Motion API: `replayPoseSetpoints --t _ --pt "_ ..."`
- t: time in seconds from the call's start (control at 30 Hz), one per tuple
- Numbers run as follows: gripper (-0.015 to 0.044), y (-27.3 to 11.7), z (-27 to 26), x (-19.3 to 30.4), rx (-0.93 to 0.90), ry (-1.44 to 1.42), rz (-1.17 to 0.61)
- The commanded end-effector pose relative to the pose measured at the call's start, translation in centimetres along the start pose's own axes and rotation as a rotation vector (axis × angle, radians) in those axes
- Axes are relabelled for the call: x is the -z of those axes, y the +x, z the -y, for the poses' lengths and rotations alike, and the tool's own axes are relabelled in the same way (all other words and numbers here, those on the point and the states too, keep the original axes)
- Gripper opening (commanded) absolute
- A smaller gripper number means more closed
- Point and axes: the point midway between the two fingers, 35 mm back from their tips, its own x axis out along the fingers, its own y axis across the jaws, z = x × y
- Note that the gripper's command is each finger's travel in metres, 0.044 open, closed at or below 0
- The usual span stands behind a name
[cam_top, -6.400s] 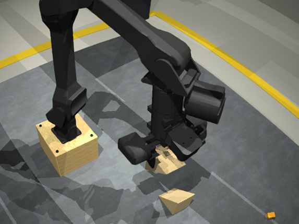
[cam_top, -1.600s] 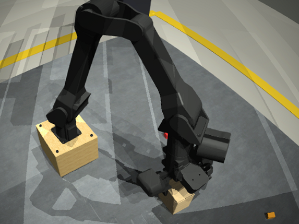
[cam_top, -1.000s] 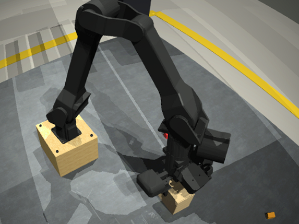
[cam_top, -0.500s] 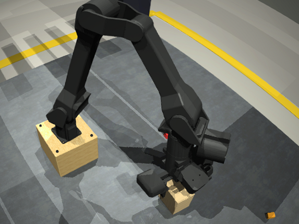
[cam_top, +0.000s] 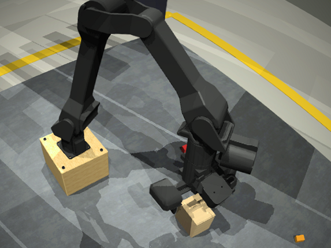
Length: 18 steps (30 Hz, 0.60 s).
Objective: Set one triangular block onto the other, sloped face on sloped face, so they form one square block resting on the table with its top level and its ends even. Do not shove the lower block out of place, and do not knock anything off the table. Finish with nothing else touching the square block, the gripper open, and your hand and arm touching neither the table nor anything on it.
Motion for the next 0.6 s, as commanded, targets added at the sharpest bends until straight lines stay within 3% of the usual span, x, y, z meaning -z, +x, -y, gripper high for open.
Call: replayPoseSetpoints --t 0.0,0.1,0.57 --pt "0.0440 -6.1 -0.3 -0.5 -0.024 0.003 0.034" --pt "0.0440 -8.5 0.0 -0.1 -0.024 0.003 0.034" --pt "0.0440 -8.1 -0.3 -0.5 -0.035 -0.002 0.049"
